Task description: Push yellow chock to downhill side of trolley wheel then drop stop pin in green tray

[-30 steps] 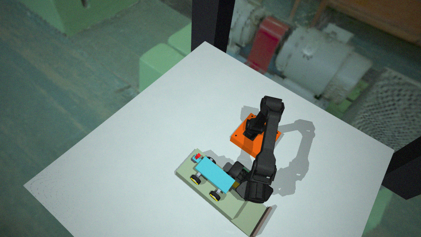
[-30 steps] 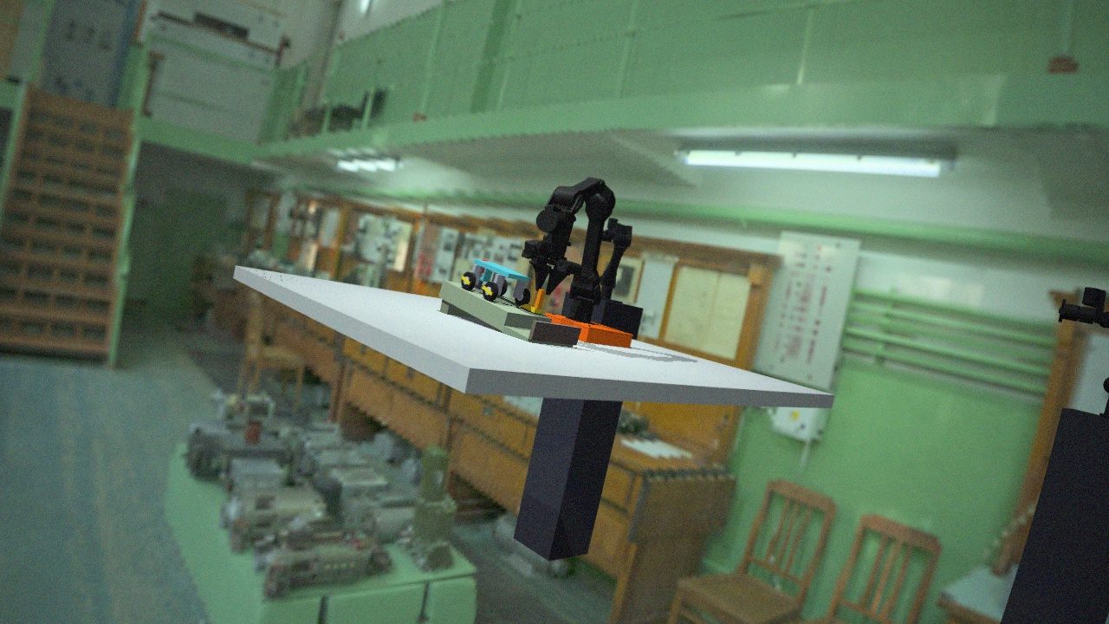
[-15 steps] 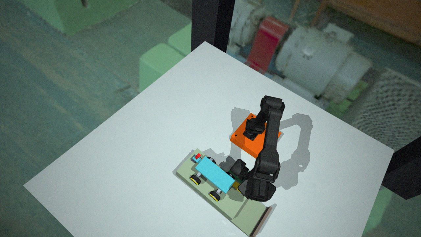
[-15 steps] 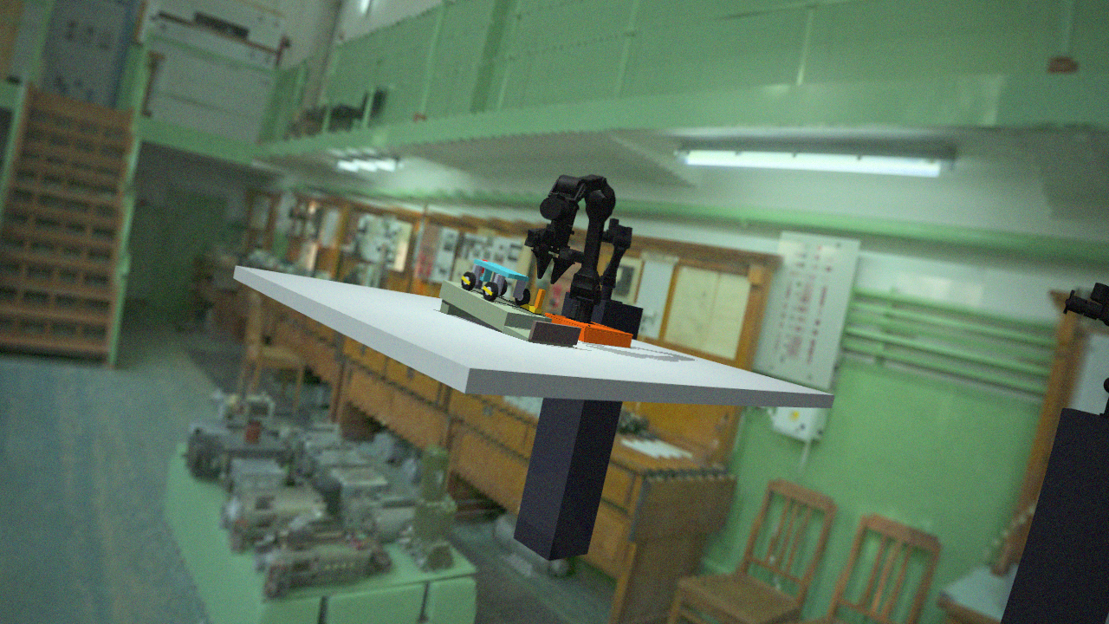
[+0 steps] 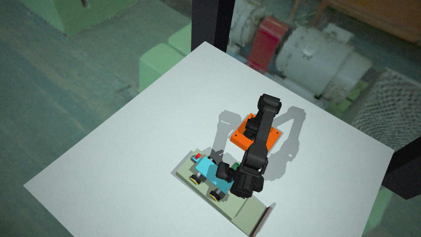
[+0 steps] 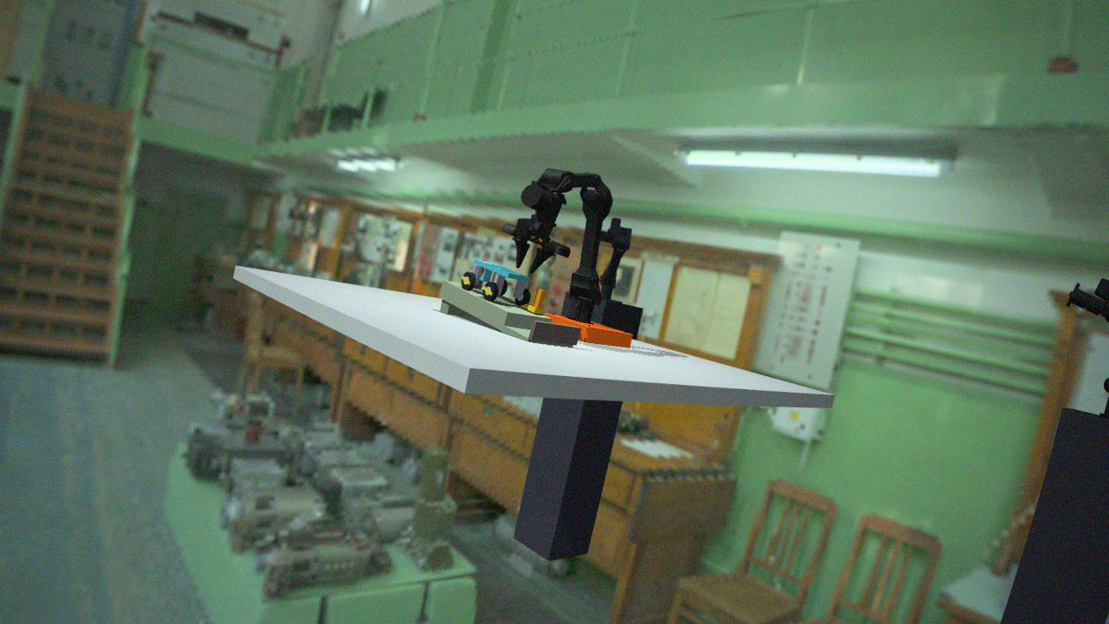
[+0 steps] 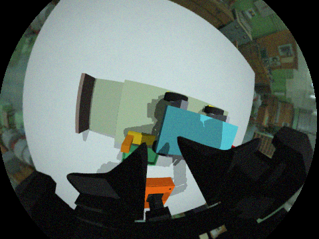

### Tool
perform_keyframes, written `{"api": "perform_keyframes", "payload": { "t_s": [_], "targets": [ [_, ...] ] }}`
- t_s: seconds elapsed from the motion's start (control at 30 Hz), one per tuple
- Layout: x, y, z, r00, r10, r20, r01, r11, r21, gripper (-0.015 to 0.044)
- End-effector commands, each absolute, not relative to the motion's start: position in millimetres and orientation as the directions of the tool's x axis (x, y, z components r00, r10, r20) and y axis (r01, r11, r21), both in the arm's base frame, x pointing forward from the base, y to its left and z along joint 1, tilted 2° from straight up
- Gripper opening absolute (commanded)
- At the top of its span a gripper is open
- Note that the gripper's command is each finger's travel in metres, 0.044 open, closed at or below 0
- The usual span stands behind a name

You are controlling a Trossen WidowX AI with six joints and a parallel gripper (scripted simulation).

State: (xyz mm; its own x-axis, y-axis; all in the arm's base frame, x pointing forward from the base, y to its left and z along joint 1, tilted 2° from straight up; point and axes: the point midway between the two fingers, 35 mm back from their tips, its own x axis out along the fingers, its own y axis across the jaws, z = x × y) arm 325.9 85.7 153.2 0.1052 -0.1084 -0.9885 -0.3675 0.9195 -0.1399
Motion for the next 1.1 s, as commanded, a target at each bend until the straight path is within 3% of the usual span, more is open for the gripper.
{"api": "perform_keyframes", "payload": {
  "t_s": [0.0,0.57,0.97,1.07],
  "targets": [
    [331,63,158,0.109,-0.133,-0.985,-0.495,0.852,-0.169,0.019],
    [333,-28,171,0.066,-0.217,-0.974,-0.894,0.421,-0.155,0.019],
    [320,-87,180,0.009,-0.267,-0.964,-0.999,0.031,-0.018,0.019],
    [319,-90,180,0.006,-0.27,-0.963,-1.0,0.009,-0.009,0.019]
  ]
}}
